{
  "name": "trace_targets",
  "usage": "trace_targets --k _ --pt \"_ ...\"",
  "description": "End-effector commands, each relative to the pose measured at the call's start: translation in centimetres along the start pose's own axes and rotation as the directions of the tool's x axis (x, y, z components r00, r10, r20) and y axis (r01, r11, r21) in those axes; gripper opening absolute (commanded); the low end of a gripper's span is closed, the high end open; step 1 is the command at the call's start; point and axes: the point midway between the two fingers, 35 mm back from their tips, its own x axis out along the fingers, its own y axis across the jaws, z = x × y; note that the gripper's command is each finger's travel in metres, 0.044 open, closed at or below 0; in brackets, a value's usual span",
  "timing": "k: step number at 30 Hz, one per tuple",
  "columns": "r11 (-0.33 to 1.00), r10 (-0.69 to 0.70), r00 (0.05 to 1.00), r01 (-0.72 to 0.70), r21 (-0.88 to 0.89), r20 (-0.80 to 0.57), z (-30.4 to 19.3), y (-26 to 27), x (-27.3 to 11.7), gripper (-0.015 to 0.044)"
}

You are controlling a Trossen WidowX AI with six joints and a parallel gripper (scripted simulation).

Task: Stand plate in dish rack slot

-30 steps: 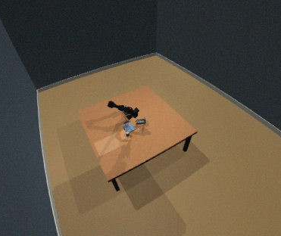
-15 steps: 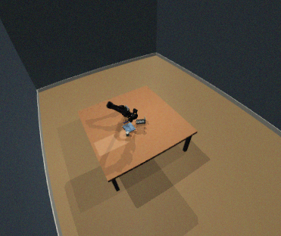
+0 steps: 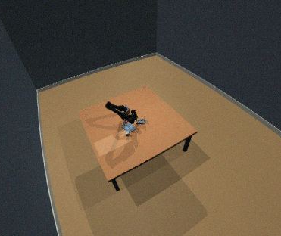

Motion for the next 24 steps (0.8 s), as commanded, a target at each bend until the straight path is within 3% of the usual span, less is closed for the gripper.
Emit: trace_targets --k 1,12,24 --pt "0.994 0.042 0.996 -0.034 -0.102 0.077 0.1 -0.3 0.0 0.0" --pt "0.942 0.111 0.962 -0.022 -0.335 0.248 0.0 -1.4 0.1 0.0" --pt "0.826 0.149 0.888 0.129 -0.548 0.435 -0.3 -2.6 -0.4 0.0"
